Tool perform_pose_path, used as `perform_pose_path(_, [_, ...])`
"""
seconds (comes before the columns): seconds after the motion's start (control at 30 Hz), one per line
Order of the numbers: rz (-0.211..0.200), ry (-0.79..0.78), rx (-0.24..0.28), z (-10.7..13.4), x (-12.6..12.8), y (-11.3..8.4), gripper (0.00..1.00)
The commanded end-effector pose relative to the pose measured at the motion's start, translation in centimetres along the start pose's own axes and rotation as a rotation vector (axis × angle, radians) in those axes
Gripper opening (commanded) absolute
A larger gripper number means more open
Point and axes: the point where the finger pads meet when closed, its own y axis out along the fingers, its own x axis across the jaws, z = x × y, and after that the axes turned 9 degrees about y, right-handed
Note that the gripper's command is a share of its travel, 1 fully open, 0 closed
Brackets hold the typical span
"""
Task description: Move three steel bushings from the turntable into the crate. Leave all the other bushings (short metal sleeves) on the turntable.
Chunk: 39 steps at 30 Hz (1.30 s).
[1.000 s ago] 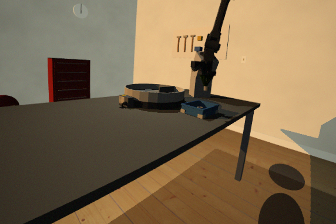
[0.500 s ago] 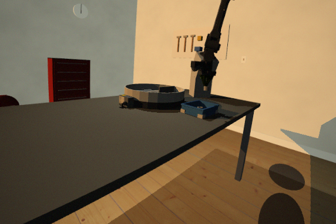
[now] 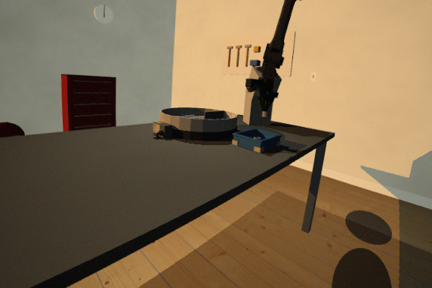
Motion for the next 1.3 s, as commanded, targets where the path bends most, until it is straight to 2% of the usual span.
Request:
perform_pose_path(0.0, [-0.007, 0.001, -0.002, 0.1, 0.8, 0.8, 0.0])
perform_pose_path(0.3, [-0.007, 0.001, -0.002, 0.2, 0.6, 5.7, 0.0])
perform_pose_path(0.43, [-0.005, 0.009, -0.005, -0.1, 0.3, 7.1, 0.0])
perform_pose_path(0.57, [-0.005, 0.013, -0.007, -0.3, 0.1, 7.3, 0.0])
perform_pose_path(0.6, [-0.039, 0.005, -0.021, -0.6, 1.6, 6.0, 0.0])
perform_pose_path(1.27, [-0.028, 0.004, -0.016, -0.4, 1.1, 6.1, 0.0])
